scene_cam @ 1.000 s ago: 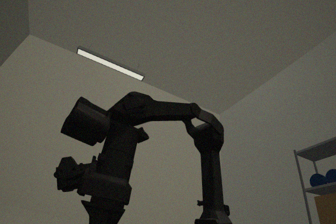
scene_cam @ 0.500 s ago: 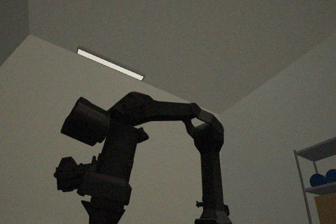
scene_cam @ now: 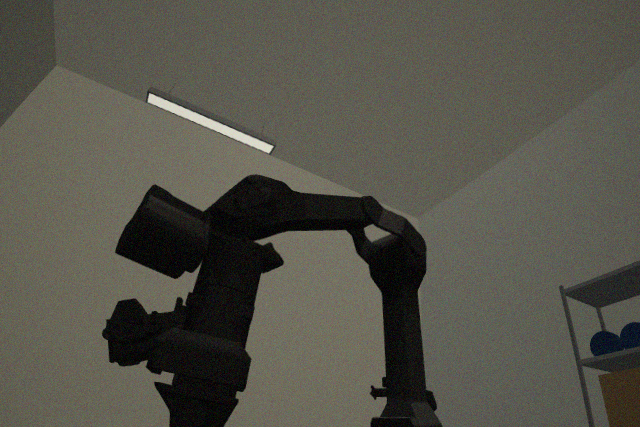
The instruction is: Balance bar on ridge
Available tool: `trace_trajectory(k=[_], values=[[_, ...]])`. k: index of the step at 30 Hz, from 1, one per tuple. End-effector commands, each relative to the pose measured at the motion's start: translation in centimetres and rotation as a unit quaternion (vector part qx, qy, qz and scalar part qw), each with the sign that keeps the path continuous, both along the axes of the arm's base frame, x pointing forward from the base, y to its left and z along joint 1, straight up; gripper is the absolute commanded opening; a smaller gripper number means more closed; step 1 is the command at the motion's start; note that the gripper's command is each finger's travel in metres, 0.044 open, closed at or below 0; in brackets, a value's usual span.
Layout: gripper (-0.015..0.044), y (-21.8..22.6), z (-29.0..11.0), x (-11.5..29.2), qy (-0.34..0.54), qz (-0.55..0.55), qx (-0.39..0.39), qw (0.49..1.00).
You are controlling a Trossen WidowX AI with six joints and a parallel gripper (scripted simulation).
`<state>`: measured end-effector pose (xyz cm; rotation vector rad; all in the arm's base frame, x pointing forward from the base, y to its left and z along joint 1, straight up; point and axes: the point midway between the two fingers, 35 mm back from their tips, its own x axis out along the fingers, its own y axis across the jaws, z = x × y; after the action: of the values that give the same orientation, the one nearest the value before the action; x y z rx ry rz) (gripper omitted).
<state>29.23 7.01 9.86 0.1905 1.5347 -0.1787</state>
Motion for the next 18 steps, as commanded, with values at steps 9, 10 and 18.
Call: trace_trajectory(k=[9, 10, 18], values=[[0.0172, 0.0, -0.01, 0.0, 0.0, 0.0, 0.0, 1.0], [0.0172, 0.0, -0.01, 0.0, 0.0, 0.0, 0.0, 1.0], [0.0185, 0.0, -0.01, 0.0, 0.0, 0.0, 0.0, 1.0]])
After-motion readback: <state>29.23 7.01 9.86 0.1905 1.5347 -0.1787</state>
